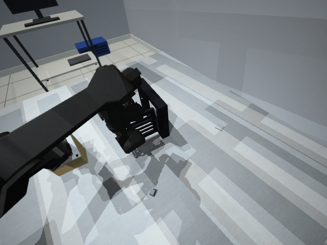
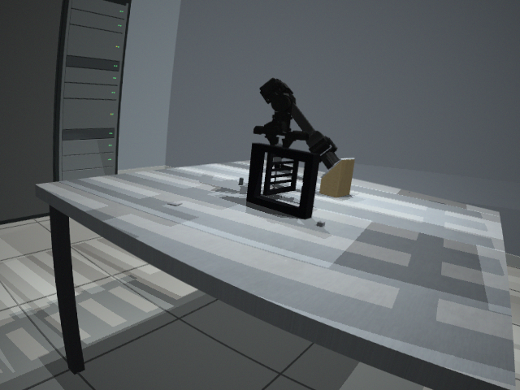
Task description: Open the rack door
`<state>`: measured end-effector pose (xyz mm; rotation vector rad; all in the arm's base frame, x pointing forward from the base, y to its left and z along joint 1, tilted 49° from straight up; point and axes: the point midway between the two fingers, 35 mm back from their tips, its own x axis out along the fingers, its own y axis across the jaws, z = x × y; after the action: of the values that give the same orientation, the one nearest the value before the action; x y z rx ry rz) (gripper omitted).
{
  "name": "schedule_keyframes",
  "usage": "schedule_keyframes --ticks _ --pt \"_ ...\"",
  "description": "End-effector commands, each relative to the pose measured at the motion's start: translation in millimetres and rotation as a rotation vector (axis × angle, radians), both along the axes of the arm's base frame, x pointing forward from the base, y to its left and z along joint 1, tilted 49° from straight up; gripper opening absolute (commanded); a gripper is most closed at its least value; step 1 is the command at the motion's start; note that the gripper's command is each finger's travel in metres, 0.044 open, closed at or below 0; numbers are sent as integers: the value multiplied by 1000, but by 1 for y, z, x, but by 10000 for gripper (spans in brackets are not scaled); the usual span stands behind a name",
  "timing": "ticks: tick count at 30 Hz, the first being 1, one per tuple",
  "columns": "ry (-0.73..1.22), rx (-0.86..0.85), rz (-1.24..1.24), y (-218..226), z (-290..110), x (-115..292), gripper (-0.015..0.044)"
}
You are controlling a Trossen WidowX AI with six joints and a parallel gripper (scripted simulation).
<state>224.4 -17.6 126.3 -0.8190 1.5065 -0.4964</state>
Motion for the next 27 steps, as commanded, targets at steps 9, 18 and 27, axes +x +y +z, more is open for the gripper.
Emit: schedule_keyframes --ticks 9,18,27 --pt "4 -6 7 -1 1 1 279" --pt "4 5 37 7 8 1 289" --pt "4 22 79 19 18 0 289"
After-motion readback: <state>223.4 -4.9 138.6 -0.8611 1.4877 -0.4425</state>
